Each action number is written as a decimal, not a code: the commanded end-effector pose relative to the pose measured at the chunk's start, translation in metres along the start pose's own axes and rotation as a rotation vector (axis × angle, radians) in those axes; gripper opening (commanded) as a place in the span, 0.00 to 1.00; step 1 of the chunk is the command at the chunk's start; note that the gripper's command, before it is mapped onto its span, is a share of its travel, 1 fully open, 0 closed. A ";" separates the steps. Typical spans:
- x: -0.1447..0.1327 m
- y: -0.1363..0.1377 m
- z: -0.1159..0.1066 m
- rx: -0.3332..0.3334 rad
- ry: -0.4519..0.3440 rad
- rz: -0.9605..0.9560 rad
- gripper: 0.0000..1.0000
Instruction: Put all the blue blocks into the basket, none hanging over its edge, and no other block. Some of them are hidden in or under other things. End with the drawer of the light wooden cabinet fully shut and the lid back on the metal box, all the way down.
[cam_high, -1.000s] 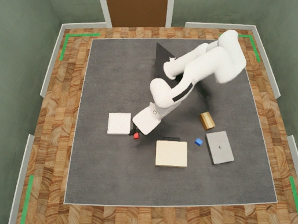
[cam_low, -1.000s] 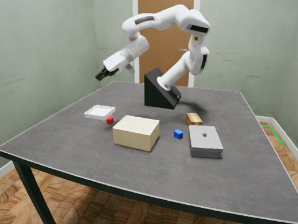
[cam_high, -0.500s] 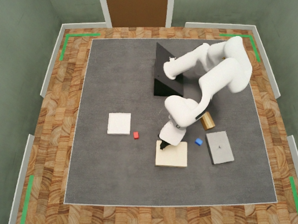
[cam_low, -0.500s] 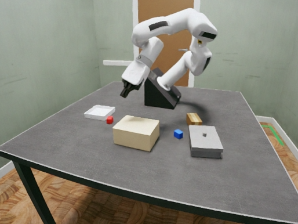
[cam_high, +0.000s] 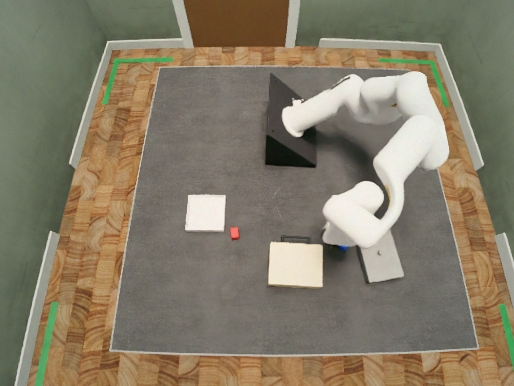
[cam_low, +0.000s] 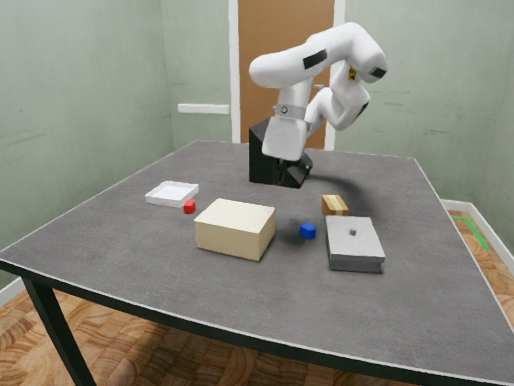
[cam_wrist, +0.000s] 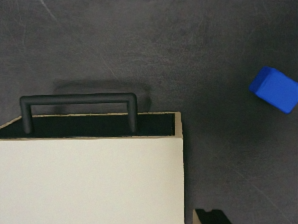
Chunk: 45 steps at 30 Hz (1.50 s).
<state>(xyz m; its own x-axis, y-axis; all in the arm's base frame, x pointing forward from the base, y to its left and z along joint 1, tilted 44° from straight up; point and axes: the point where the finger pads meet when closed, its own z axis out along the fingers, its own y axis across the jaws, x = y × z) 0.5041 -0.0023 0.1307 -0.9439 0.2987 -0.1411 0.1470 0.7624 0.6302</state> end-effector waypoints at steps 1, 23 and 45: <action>0.033 0.059 -0.010 -0.081 0.165 -0.080 0.00; 0.048 0.079 -0.017 -0.107 0.239 -0.110 0.00; 0.049 0.078 -0.017 -0.019 0.263 0.638 0.00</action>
<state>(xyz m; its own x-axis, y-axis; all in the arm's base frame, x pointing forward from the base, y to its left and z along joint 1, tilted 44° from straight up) 0.4642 0.0634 0.1848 -0.8591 0.4078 0.3091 0.5046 0.5747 0.6443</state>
